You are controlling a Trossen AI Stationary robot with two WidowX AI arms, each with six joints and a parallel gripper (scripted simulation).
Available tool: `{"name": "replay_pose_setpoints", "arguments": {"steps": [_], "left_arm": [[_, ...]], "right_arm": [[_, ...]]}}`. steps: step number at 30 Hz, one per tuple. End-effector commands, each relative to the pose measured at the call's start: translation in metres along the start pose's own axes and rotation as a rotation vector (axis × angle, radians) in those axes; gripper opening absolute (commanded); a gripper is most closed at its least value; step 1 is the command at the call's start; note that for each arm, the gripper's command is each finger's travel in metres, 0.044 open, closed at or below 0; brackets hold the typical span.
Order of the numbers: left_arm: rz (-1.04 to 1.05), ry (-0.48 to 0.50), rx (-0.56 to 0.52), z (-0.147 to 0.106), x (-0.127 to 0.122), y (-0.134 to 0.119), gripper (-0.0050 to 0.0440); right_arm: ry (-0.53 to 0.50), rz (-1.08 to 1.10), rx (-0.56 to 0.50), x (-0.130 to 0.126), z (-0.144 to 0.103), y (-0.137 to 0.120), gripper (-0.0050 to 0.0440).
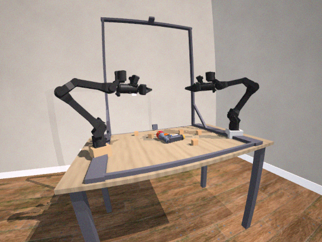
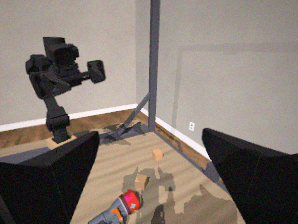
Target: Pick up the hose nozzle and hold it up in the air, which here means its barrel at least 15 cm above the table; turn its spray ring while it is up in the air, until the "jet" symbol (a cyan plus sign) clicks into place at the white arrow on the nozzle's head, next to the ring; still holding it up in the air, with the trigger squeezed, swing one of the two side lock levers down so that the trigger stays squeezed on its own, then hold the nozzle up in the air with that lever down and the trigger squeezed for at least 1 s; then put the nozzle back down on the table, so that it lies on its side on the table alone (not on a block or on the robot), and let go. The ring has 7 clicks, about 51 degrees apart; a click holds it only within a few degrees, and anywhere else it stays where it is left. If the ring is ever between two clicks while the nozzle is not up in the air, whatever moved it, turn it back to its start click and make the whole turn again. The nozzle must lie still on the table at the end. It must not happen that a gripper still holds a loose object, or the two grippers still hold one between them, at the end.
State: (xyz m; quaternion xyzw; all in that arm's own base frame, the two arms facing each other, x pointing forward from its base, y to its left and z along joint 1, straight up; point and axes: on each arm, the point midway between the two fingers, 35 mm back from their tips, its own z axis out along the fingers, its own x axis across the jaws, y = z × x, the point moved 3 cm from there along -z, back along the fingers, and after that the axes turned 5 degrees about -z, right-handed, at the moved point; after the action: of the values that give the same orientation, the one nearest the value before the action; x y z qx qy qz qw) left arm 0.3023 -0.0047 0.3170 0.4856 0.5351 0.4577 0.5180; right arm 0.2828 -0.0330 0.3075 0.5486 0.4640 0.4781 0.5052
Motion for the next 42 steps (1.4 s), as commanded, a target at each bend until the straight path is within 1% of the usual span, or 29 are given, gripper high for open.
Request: {"name": "replay_pose_setpoints", "arguments": {"steps": [1, 3, 7, 11, 15, 16, 34, 35, 42], "left_arm": [[0.025, -0.002, -0.098, -0.017, 0.003, 0.008, 0.0402], [0.025, -0.002, -0.098, -0.017, 0.003, 0.008, 0.0402], [0.031, -0.001, -0.130, -0.022, 0.004, 0.011, 0.0402], [0.028, -0.001, -0.117, -0.019, 0.003, 0.011, 0.0402], [0.028, -0.001, -0.109, -0.019, 0.004, 0.008, 0.0402], [0.028, -0.001, -0.109, -0.019, 0.004, 0.008, 0.0185], [0.029, 0.000, -0.106, -0.018, 0.003, 0.009, 0.0185], [0.029, 0.000, -0.106, -0.018, 0.003, 0.009, 0.0185], [0.029, 0.001, -0.108, -0.018, 0.003, 0.009, 0.0185]], "right_arm": [[0.082, -0.126, -0.083, 0.028, 0.001, 0.014, 0.0398], [0.082, -0.126, -0.083, 0.028, 0.001, 0.014, 0.0398], [0.109, -0.173, -0.117, 0.038, -0.001, 0.018, 0.0398], [0.097, -0.149, -0.100, 0.033, 0.000, 0.016, 0.0398], [0.103, -0.142, -0.096, 0.034, -0.001, 0.016, 0.0398], [0.104, -0.141, -0.095, 0.034, -0.001, 0.016, 0.0398], [0.112, -0.138, -0.098, 0.034, -0.003, 0.018, 0.0398], [0.113, -0.138, -0.098, 0.034, -0.003, 0.018, 0.0408], [0.114, -0.138, -0.099, 0.034, -0.003, 0.018, 0.0408]]}}
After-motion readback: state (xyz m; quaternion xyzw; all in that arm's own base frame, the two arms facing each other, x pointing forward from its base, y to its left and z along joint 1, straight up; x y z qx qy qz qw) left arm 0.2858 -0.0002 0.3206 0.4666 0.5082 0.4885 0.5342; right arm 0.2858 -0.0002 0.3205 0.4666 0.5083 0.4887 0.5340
